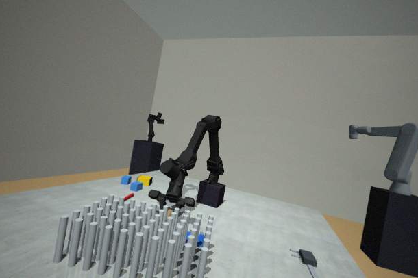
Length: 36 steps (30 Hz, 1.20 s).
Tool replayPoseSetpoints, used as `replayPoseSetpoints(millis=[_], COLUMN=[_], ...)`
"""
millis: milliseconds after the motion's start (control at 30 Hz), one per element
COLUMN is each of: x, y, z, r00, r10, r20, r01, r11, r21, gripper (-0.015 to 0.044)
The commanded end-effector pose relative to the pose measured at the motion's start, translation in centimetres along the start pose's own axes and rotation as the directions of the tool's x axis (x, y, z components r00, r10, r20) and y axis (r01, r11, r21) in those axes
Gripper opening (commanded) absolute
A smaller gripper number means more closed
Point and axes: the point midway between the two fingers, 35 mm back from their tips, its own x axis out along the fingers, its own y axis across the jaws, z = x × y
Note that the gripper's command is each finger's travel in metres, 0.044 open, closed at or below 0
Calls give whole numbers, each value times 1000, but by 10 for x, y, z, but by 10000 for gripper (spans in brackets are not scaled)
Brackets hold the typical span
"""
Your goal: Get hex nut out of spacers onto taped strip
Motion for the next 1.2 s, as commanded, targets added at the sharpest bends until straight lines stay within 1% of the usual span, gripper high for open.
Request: replayPoseSetpoints(millis=[0,1167], x=[-1,-12], y=[0,0], z=[1,22], r00=[1000,1000], r10=[-2,-2], r20=[-4,-2], r01=[2,2], r11=[1000,1000], r21=[-4,-4], gripper=[0,0])
